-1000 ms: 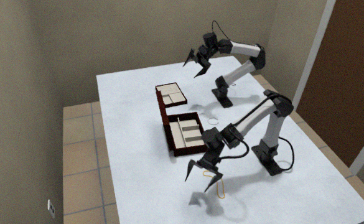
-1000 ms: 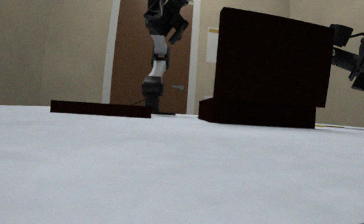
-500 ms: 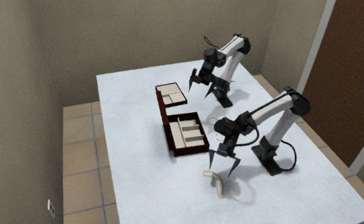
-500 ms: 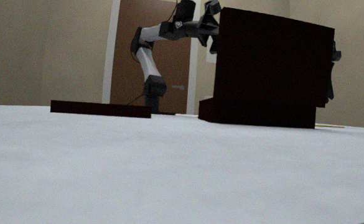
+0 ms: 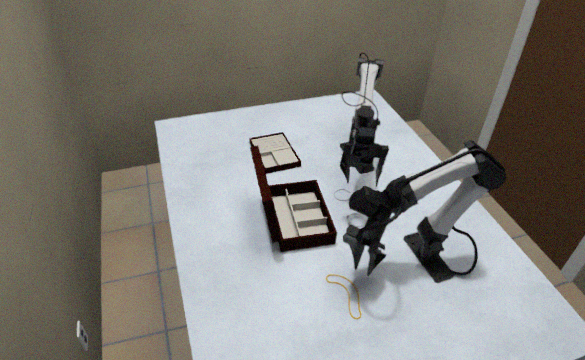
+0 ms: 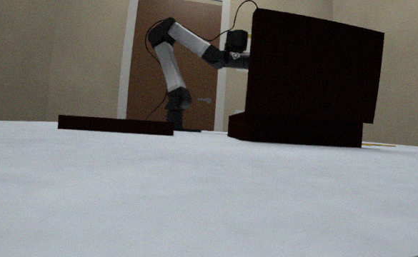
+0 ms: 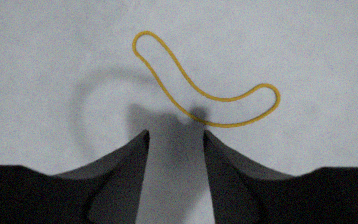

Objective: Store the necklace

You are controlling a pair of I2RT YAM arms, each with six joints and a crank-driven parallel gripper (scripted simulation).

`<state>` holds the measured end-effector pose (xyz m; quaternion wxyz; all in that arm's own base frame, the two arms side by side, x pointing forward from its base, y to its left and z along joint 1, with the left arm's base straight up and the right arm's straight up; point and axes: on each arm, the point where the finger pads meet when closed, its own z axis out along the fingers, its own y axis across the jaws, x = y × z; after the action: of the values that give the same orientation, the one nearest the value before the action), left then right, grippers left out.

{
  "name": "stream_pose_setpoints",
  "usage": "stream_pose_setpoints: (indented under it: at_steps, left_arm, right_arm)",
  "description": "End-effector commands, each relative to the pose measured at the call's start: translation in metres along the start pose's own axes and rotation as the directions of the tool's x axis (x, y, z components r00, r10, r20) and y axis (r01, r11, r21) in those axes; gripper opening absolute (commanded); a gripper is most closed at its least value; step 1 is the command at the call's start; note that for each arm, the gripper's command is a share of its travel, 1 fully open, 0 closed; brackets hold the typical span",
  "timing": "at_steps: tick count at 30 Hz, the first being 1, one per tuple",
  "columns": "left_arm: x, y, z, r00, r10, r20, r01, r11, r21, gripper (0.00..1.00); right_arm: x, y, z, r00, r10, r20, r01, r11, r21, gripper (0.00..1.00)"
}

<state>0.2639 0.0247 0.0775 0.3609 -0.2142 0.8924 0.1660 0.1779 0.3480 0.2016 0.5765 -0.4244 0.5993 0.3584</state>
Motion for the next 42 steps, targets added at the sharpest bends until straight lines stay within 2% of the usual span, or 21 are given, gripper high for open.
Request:
stream_pose_setpoints:
  at_steps: [1, 2, 3, 4, 11, 17, 19, 26, 34, 36, 42]
  left_arm:
    - [-0.004, -0.004, -0.001, 0.984, 0.177, 0.016, -0.177, 0.976, 0.124, 0.39]
    - [-0.004, -0.004, -0.001, 0.984, 0.177, 0.016, -0.177, 0.976, 0.124, 0.39]
    - [-0.003, -0.005, 0.000, 0.972, 0.234, 0.018, -0.234, 0.960, 0.152, 0.27]
    - [-0.001, -0.005, 0.002, 0.957, 0.290, 0.021, -0.289, 0.941, 0.177, 0.25]
    - [-0.001, -0.002, 0.008, 0.816, 0.575, 0.057, -0.562, 0.768, 0.306, 0.25]
    - [0.006, 0.000, 0.015, 0.648, 0.754, 0.101, -0.722, 0.567, 0.397, 0.25]
    - [0.006, 0.000, 0.015, 0.648, 0.754, 0.101, -0.722, 0.567, 0.397, 0.25]
    - [0.011, 0.002, 0.022, 0.396, 0.897, 0.196, -0.837, 0.265, 0.478, 0.25]
    - [0.015, 0.004, 0.030, 0.113, 0.943, 0.313, -0.850, -0.072, 0.522, 0.25]
    - [0.015, 0.004, 0.030, 0.113, 0.943, 0.313, -0.850, -0.072, 0.522, 0.25]
    - [0.019, 0.006, 0.039, -0.187, 0.874, 0.449, -0.747, -0.423, 0.513, 0.25]
  right_arm:
    - [-0.017, 0.003, 0.010, 0.993, 0.023, 0.113, -0.027, 0.999, 0.033, 1.00]
    - [-0.017, 0.003, 0.010, 0.993, 0.023, 0.113, -0.027, 0.999, 0.033, 1.00]
    - [-0.015, 0.007, 0.011, 0.994, 0.024, 0.107, -0.027, 0.999, 0.023, 1.00]
    - [-0.012, 0.010, 0.012, 0.995, 0.025, 0.100, -0.027, 1.000, 0.015, 1.00]
    - [0.009, 0.013, 0.017, 0.998, 0.029, 0.063, -0.030, 0.999, 0.016, 1.00]
    - [0.020, 0.013, 0.021, 0.998, 0.029, 0.053, -0.030, 0.999, 0.020, 1.00]
    - [0.020, 0.013, 0.021, 0.998, 0.029, 0.053, -0.030, 0.999, 0.020, 1.00]
    - [0.028, 0.014, 0.024, 0.998, 0.029, 0.052, -0.030, 0.999, 0.024, 1.00]
    - [0.036, 0.014, 0.028, 0.998, 0.027, 0.058, -0.028, 0.999, 0.028, 1.00]
    - [0.036, 0.014, 0.028, 0.998, 0.027, 0.058, -0.028, 0.999, 0.028, 1.00]
    - [0.042, 0.013, 0.030, 0.998, 0.019, 0.067, -0.021, 0.999, 0.031, 1.00]
